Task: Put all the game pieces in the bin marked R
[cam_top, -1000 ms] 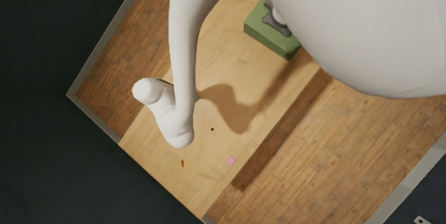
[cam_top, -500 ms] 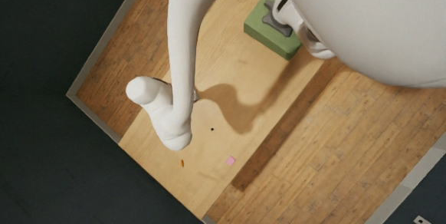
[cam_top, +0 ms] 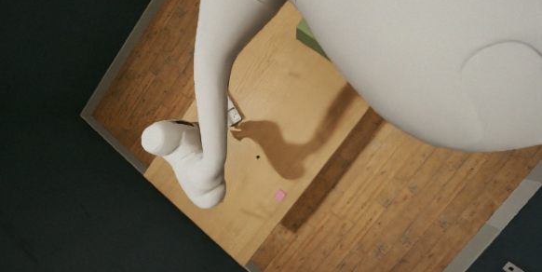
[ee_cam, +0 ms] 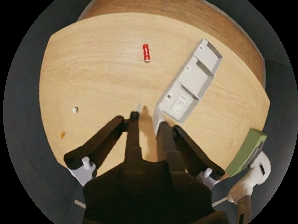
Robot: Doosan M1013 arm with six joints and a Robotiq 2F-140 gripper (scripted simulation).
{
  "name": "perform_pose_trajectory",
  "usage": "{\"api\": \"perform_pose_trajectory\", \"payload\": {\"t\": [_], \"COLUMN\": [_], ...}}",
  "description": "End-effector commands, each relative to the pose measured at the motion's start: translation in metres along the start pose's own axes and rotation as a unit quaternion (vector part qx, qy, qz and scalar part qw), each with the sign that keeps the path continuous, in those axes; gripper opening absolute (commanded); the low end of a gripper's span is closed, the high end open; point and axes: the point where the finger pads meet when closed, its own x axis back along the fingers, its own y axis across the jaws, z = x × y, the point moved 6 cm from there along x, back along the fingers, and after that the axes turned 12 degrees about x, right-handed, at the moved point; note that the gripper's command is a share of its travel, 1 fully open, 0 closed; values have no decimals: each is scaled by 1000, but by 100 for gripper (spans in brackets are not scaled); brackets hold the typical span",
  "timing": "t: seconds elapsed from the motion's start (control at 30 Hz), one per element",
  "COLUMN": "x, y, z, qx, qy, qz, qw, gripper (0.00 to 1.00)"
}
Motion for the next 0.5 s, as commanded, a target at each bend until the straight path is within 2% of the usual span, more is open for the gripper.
{"api": "perform_pose_trajectory", "payload": {"t": [0.0,0.23,0.3,0.47], "x": [2,5,5,8], "y": [-31,-89,-89,-131], "z": [0,-2,-2,-4], "qx": [3,3,3,3], "qy": [-1,-1,-1,-1], "qz": [0,0,0,0], "qw": [1000,1000,1000,1000], "gripper": [27,27,27,27]}}
